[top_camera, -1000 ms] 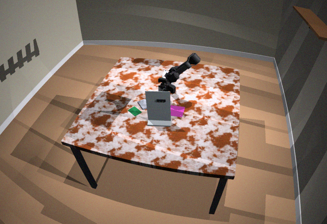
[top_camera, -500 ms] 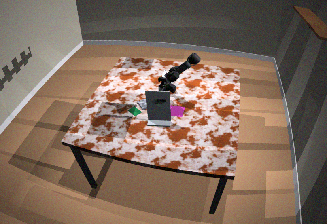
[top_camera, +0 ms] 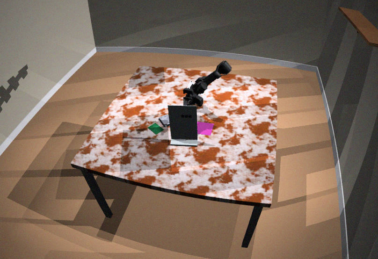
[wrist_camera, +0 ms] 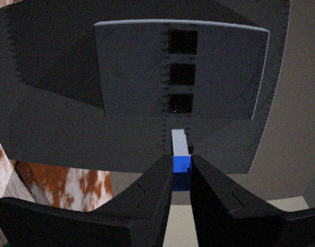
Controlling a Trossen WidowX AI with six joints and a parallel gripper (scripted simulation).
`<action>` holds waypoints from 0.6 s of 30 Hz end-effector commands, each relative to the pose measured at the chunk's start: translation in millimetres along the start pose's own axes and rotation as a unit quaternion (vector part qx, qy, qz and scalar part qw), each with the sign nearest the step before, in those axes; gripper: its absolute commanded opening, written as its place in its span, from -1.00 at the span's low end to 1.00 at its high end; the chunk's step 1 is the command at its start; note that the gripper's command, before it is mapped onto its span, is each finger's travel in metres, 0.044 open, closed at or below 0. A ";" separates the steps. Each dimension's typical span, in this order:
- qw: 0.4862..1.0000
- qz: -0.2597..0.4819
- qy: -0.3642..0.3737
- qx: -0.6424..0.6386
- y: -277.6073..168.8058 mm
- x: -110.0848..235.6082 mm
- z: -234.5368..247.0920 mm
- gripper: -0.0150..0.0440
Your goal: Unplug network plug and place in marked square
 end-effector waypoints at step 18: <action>1.000 0.003 0.005 0.003 -3.8 14.1 -0.1 -0.49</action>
Point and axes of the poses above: the point midway between the two fingers, 35 mm back from their tips, its own x axis back along the fingers, its own z axis across the jaws, y = z × x, the point moved 7 cm from there along x, back along the fingers, and after that the axes turned 6 degrees about -x, right-handed, at the moved point
